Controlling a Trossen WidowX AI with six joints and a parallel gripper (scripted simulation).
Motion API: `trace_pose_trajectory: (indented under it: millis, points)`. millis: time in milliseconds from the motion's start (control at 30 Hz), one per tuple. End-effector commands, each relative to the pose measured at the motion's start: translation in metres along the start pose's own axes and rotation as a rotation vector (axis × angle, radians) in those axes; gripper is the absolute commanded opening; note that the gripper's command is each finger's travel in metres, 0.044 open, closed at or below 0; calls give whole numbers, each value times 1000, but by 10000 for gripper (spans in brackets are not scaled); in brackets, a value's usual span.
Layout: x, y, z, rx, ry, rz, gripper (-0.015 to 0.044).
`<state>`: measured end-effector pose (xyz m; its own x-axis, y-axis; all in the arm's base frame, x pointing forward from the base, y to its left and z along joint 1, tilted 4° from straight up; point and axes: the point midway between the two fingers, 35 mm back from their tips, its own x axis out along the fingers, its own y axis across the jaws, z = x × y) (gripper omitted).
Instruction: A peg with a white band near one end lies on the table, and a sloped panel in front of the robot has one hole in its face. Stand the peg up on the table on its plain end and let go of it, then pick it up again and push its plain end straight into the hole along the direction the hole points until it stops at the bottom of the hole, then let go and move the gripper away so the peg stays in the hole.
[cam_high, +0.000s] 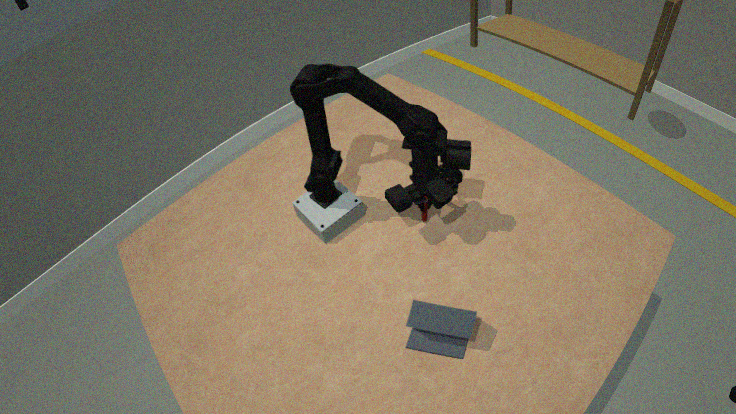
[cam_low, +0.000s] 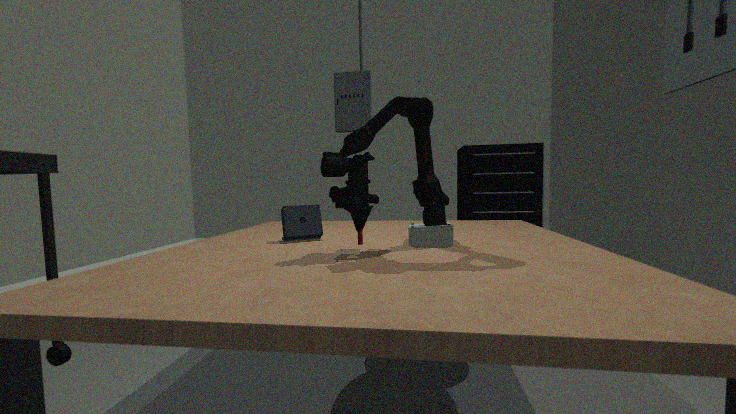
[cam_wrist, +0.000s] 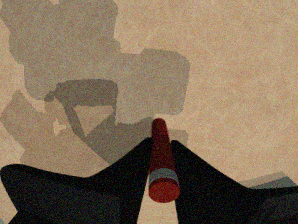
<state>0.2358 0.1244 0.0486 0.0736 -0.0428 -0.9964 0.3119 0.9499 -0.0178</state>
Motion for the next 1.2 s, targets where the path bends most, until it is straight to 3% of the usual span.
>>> trace_pose_trajectory:
  millis: [0, 400, 1167]
  points:
    - [-16, 2, 1, 3, -3, 8, 0]
    - [-59, 1, 3, 1, -1, 10, 0]
    - [-51, -6, 31, -213, -90, -159, 0]
